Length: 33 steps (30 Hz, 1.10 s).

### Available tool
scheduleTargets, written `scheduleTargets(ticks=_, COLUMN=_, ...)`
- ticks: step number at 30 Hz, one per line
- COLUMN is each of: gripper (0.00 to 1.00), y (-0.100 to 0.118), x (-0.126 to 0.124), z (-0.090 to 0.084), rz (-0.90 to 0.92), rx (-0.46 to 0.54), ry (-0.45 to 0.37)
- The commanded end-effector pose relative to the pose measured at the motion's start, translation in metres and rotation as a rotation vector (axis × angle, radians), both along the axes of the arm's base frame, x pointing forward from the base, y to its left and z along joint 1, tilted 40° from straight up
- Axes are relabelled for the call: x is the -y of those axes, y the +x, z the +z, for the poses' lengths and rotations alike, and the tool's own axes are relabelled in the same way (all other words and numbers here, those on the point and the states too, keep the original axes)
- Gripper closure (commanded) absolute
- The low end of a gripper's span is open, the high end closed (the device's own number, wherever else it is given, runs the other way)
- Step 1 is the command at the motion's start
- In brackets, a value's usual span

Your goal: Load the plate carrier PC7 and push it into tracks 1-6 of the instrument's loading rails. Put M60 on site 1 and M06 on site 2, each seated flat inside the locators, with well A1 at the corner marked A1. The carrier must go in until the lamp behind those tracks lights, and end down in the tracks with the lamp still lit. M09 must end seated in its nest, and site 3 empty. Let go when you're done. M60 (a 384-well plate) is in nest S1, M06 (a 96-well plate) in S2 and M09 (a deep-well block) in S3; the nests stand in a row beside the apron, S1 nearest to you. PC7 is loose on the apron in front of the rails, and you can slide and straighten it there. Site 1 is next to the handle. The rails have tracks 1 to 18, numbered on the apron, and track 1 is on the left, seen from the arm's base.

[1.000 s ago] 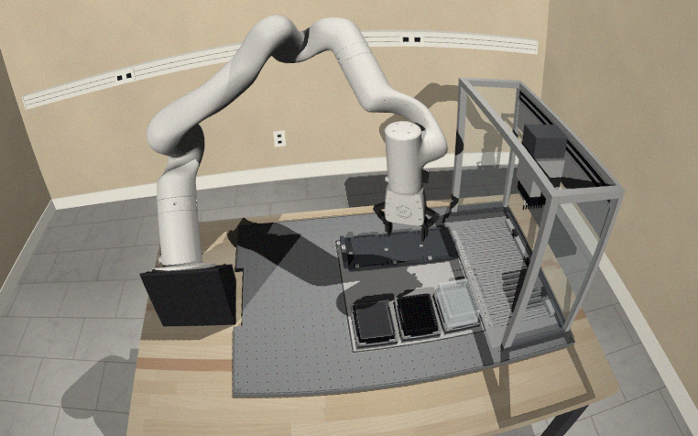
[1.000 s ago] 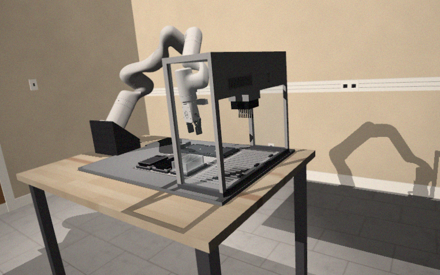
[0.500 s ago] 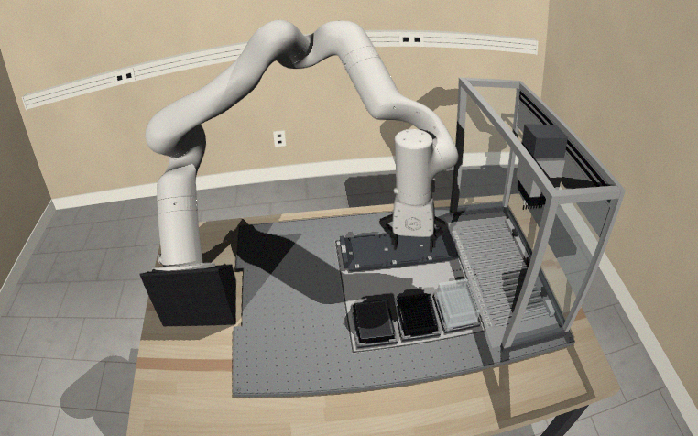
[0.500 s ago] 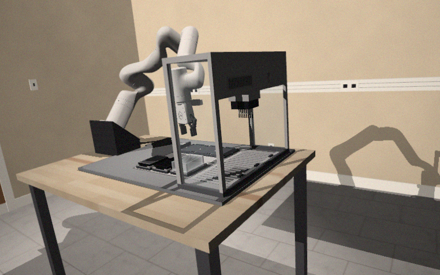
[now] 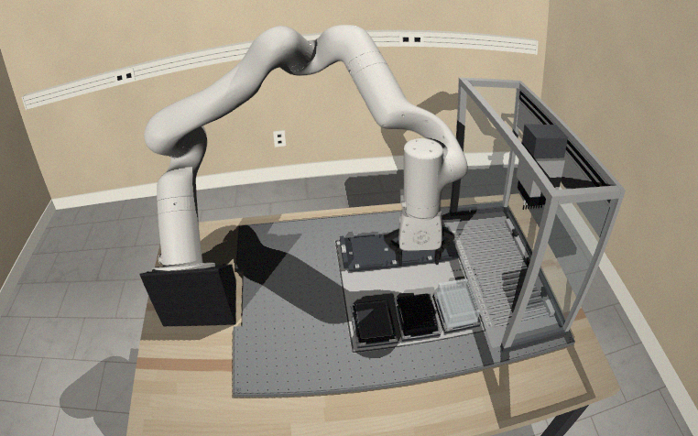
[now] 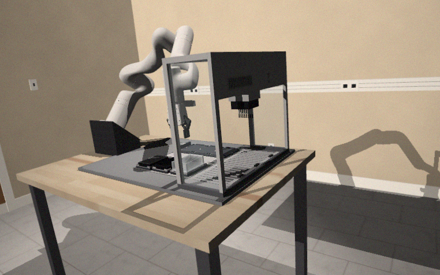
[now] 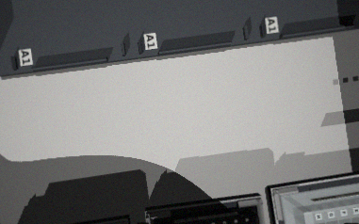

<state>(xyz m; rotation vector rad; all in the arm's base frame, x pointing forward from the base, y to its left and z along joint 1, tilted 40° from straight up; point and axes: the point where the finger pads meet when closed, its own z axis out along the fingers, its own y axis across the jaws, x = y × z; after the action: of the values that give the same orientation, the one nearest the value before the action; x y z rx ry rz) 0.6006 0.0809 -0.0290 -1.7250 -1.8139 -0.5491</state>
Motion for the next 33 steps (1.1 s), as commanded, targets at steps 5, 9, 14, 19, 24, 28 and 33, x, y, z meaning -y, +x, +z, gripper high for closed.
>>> scheduleTargets(ticks=5, gripper=0.00, y=0.005, x=0.027, z=-0.019, rz=0.023, rx=0.016, ry=0.001)
scheduleTargets(ticks=9, gripper=0.00, y=0.005, x=0.039, z=-0.028, rz=0.108, rx=0.066, ry=-0.001)
scheduleTargets(ticks=14, gripper=0.00, y=0.005, x=0.059, z=-0.043, rz=0.108, rx=0.066, ry=-0.001)
scheduleTargets(ticks=19, gripper=0.00, y=0.005, x=0.065, z=-0.047, rz=0.108, rx=0.066, ry=-0.001)
scheduleTargets(ticks=24, gripper=0.00, y=0.005, x=0.065, z=-0.047, rz=0.108, rx=0.066, ry=-0.002)
scheduleTargets(ticks=28, gripper=0.00, y=0.005, x=0.065, z=-0.047, rz=0.108, rx=0.066, ry=-0.001)
scheduleTargets(ticks=33, gripper=0.00, y=0.005, x=0.065, z=-0.047, rz=0.108, rx=0.066, ry=-0.001)
